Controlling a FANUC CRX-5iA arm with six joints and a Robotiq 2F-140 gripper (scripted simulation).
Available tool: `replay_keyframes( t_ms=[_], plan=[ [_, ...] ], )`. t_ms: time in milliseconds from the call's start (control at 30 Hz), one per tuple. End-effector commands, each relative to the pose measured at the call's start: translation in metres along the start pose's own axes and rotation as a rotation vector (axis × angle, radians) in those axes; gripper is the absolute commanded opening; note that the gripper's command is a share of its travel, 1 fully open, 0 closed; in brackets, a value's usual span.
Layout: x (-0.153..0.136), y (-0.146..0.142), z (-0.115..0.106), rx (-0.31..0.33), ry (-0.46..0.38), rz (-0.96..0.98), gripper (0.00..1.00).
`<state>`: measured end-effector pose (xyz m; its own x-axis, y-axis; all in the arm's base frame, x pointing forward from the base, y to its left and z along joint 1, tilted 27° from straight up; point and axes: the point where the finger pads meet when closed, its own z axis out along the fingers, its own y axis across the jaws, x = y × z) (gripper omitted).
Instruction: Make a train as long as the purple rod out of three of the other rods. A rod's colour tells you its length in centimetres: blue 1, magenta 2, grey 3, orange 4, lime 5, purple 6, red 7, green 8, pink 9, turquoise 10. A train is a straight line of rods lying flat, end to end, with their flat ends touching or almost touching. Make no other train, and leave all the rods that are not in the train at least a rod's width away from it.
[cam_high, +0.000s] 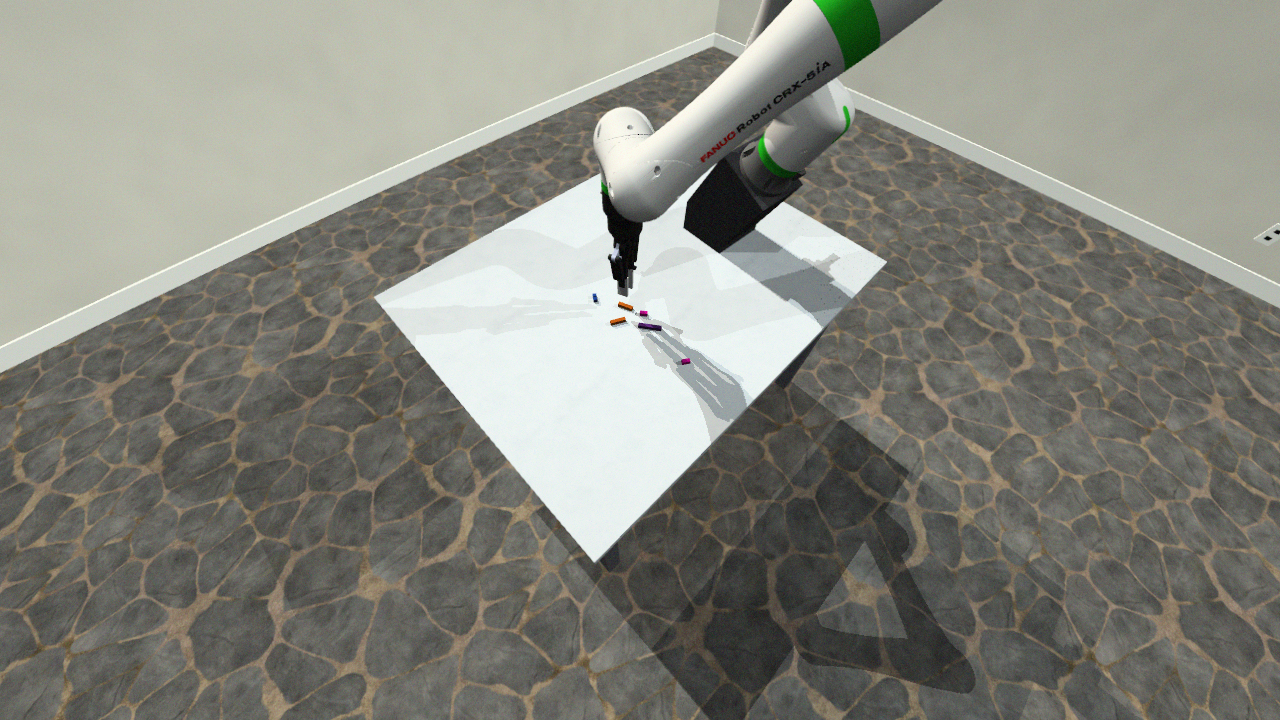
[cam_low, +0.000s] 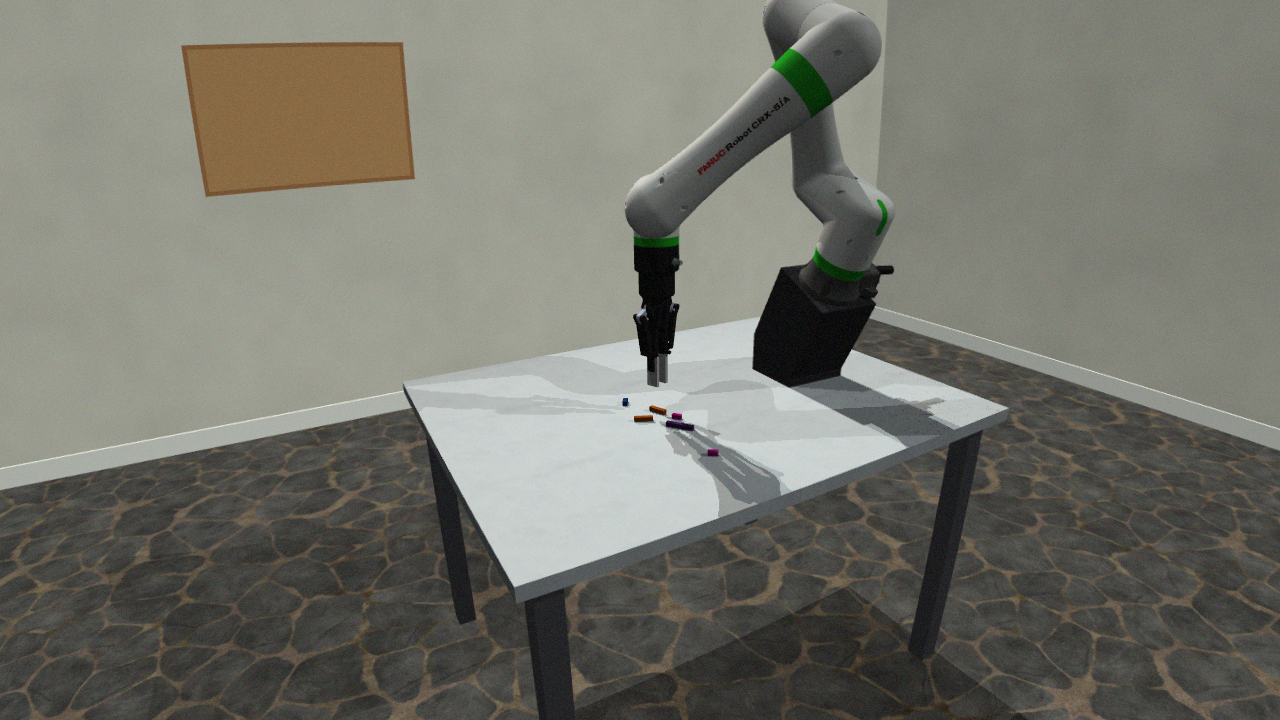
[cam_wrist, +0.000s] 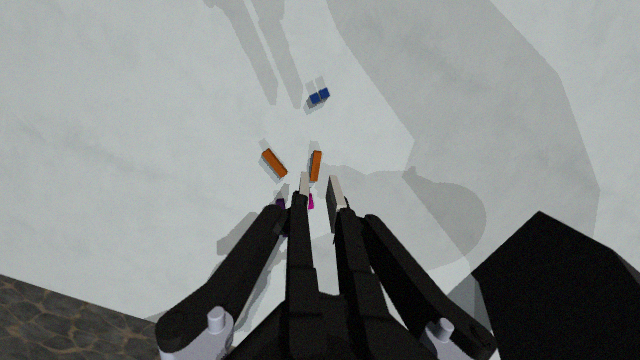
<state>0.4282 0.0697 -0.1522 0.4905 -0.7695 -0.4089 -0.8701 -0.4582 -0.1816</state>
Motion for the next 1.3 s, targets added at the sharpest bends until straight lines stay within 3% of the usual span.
replay_keyframes(
  t_ms=[0,1267],
  plan=[
    [0.0,0.0,0.001,0.0,0.0,0.0,0.15],
    [0.0,0.0,0.044,0.001,0.0,0.0,0.15]
  ],
)
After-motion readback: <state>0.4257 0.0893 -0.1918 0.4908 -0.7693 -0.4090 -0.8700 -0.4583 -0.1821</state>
